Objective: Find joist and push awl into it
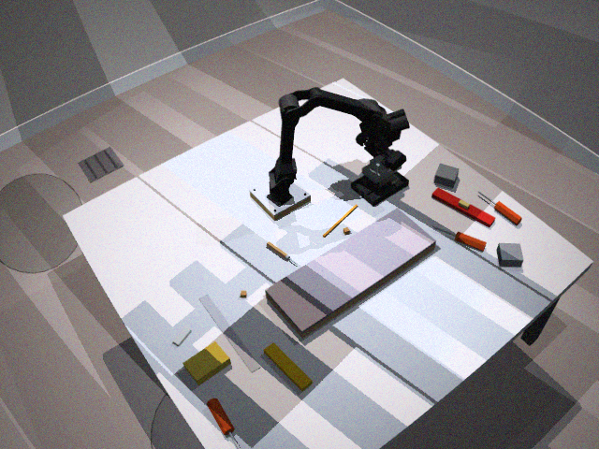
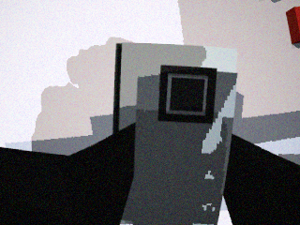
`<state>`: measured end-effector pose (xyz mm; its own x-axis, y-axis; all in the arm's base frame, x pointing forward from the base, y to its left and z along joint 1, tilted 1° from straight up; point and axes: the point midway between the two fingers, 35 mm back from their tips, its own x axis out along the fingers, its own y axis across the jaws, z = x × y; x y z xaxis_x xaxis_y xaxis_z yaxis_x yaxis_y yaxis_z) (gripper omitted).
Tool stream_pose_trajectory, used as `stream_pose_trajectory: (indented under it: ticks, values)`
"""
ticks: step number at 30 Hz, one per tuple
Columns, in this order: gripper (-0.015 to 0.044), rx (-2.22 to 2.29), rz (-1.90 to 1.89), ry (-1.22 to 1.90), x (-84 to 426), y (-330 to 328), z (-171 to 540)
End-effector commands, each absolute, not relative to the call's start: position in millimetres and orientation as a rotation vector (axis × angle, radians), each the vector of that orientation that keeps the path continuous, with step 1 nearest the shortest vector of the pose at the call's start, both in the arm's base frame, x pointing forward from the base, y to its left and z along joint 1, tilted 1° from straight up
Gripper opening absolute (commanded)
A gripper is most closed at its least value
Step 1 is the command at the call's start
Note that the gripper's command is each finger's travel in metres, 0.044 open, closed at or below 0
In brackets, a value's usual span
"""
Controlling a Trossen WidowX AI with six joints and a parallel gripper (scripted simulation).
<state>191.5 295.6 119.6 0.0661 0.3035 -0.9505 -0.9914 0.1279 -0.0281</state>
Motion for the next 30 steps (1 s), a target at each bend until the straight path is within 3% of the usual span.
stream_pose_trajectory:
  ticks: [1, 30]
  values:
    - [0.0, -0.914, 1.212, 0.999, 193, 296, 114]
    - [0.0, -0.914, 1.212, 0.999, 193, 295, 69]
